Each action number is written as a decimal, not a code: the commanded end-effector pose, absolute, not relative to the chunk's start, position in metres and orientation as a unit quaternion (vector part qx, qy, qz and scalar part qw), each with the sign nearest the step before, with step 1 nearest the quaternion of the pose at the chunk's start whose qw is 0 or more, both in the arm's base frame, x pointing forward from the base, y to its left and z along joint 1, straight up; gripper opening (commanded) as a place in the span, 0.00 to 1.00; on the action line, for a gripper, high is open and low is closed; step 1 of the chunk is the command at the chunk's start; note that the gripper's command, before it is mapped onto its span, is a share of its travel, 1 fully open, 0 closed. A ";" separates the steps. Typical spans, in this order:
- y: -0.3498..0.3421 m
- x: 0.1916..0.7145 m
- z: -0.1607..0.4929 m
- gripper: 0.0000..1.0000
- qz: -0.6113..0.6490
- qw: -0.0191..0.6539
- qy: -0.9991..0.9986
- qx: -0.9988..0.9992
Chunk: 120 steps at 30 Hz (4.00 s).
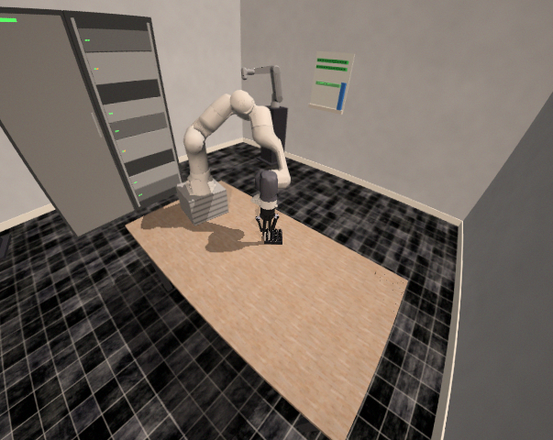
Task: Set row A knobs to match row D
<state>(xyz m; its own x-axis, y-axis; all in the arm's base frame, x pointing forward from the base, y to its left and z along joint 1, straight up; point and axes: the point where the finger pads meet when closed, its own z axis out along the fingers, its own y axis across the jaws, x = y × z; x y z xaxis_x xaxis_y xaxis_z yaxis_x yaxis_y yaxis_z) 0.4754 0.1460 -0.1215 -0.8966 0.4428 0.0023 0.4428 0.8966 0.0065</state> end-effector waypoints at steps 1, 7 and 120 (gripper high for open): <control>0.146 0.476 -0.118 0.12 -0.003 0.001 -0.973 -0.229; 0.146 0.476 -0.103 0.12 -0.003 0.001 -0.973 -0.229; 0.145 0.476 0.016 1.00 -0.003 0.001 -0.973 -0.229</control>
